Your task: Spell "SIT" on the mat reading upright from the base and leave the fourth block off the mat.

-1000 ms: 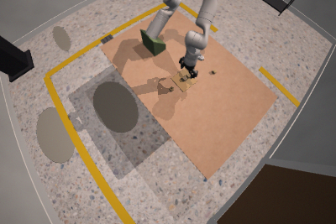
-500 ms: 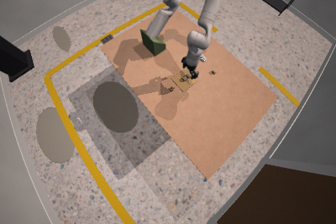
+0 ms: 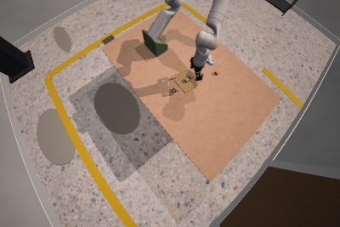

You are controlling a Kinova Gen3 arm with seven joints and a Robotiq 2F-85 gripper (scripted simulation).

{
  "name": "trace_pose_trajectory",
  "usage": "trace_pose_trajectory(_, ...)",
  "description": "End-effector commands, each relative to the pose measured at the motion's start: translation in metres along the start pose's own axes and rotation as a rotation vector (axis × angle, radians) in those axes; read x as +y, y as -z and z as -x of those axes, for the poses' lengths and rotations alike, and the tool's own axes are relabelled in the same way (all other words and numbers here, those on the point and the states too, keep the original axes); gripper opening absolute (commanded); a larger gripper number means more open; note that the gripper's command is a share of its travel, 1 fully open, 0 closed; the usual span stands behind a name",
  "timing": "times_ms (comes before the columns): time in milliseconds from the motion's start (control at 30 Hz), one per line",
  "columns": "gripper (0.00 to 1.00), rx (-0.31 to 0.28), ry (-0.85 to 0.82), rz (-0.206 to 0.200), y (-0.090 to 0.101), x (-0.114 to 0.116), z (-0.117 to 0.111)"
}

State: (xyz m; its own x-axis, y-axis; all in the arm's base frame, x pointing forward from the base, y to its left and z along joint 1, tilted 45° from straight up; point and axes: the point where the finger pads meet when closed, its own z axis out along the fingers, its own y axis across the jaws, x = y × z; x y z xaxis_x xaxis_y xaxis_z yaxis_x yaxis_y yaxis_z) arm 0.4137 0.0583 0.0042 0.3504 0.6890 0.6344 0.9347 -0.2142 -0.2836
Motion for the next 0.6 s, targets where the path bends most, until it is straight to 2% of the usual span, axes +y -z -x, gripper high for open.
trace_pose_trajectory(0,1.0,-0.01,-0.031,-0.002,-0.001,0.002,-0.012)
trace_pose_trajectory(133,1.0,-0.012,-0.083,-0.001,-0.001,0.003,-0.018)
trace_pose_trajectory(567,1.0,-0.018,-0.458,0.007,-0.002,0.008,-0.069)
